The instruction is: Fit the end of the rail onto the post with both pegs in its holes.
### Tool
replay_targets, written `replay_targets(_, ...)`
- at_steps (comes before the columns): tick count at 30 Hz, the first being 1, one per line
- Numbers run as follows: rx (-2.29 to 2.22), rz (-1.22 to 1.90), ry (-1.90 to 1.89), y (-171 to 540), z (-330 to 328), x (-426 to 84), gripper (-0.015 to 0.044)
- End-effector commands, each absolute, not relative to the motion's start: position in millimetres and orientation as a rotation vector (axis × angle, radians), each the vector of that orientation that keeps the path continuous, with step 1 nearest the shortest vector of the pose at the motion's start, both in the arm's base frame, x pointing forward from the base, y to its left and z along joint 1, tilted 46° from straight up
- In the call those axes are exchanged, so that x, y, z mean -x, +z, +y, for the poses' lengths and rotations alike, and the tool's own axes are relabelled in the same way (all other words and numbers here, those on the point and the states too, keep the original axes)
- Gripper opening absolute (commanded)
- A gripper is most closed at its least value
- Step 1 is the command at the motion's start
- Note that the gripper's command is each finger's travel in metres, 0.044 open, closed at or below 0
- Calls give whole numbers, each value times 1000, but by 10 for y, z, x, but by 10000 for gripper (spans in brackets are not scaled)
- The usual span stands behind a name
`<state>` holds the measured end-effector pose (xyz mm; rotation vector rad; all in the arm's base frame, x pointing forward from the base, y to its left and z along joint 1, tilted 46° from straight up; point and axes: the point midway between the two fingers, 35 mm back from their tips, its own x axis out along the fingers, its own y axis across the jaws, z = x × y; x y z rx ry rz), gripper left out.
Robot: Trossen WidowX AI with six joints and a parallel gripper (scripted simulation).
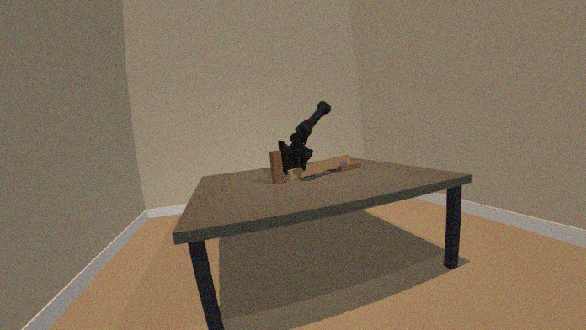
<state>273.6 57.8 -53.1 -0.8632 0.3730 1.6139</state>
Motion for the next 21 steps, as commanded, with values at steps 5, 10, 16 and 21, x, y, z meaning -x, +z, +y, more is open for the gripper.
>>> replay_targets(5,841,381,1623,-638,686,-2677,440)
replay_targets(10,839,380,1624,-688,746,-2665,440)
replay_targets(16,838,378,1624,-746,818,-2647,440)
replay_targets(21,837,377,1625,-759,835,-2642,387)
